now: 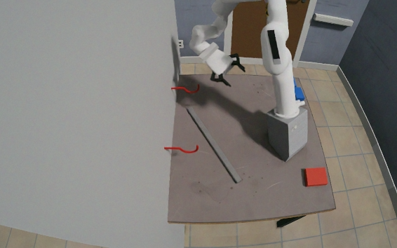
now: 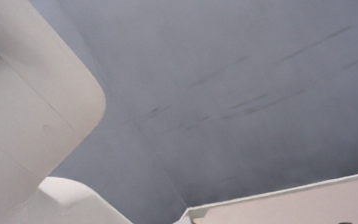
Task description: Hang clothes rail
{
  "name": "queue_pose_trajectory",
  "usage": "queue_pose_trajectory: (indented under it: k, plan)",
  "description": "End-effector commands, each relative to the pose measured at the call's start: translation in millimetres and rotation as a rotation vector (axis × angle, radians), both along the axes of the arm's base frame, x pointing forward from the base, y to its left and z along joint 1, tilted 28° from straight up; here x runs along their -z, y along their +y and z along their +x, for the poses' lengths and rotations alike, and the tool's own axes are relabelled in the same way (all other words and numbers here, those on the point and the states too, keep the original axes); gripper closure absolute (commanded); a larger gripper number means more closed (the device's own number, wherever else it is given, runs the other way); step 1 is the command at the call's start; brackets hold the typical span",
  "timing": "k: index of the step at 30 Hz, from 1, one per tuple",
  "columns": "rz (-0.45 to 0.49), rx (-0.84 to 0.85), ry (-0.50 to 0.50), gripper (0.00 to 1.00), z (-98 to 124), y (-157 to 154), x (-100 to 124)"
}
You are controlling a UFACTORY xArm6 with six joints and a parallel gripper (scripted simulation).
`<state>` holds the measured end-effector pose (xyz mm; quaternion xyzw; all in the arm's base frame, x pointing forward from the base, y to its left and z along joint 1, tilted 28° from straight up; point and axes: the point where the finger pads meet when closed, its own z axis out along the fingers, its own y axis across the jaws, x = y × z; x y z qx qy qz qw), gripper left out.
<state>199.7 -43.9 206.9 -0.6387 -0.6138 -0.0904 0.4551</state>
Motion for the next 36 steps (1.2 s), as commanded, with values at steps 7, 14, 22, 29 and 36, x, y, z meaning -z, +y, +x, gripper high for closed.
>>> queue_pose_trajectory:
  k: [7, 14, 22, 29, 36]
  plan:
    - [-0.002, -0.186, -0.002, 0.00, 5.9, 35.9, -0.5]
    - [-0.002, -0.318, -0.002, 0.00, 5.0, 66.7, -0.5]
    - [-0.002, -0.483, -0.002, 0.00, -1.0, 98.1, -0.5]
    - [-0.002, -0.632, -0.002, 0.00, -10.7, 125.3, -0.5]
    - [-0.001, -0.763, -0.002, 0.00, -23.9, 151.0, -0.5]
